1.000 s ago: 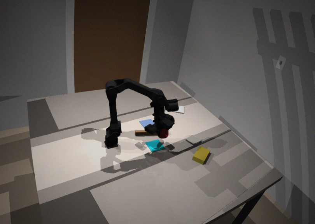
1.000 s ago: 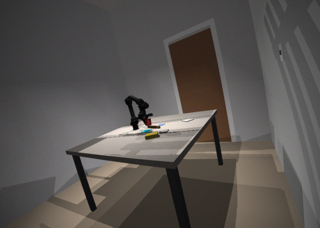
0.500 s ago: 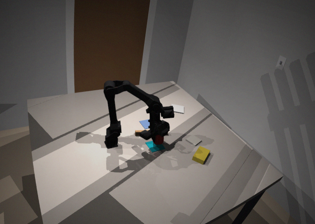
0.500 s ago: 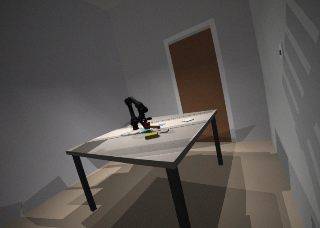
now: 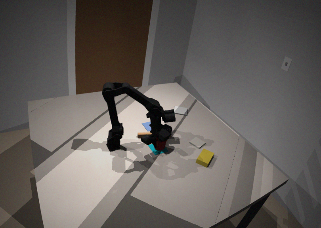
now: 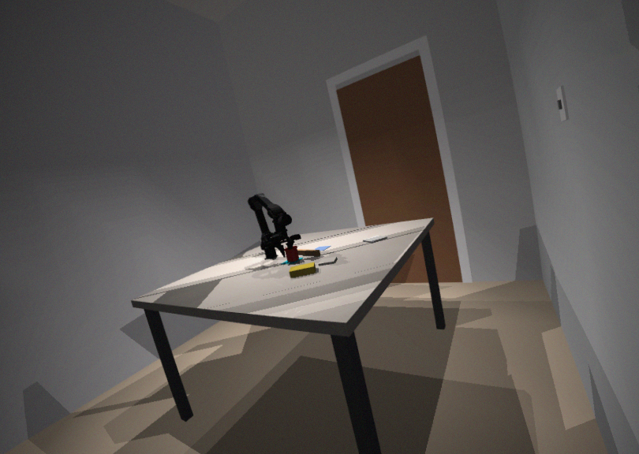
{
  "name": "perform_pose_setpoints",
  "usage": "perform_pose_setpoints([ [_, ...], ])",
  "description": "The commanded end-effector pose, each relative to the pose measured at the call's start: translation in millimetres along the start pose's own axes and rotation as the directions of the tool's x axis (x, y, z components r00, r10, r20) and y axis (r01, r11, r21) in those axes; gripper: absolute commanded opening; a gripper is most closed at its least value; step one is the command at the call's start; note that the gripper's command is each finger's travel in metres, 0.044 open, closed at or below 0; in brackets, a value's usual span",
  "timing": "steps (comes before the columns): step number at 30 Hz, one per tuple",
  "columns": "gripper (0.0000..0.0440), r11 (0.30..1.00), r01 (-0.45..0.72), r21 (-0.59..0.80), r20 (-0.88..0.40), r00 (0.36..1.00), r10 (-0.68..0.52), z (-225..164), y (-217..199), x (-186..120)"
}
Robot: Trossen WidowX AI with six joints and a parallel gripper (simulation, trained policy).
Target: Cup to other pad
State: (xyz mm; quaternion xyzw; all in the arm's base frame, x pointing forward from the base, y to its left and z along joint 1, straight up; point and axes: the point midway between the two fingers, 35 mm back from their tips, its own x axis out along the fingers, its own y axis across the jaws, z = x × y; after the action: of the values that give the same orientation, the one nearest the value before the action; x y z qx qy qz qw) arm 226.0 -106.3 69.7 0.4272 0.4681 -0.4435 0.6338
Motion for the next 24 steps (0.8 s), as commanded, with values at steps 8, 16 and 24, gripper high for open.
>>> perform_pose_setpoints([
  [8,0.0215,0.997,-0.079,0.008,0.022,0.997,0.079,1.0,-1.7,-11.9],
  [16,0.0272,0.992,-0.124,0.016,0.043,0.991,0.123,2.9,-4.7,-23.6],
  [24,0.0310,0.985,-0.168,0.027,0.076,0.983,0.165,9.0,-6.8,-41.7],
])
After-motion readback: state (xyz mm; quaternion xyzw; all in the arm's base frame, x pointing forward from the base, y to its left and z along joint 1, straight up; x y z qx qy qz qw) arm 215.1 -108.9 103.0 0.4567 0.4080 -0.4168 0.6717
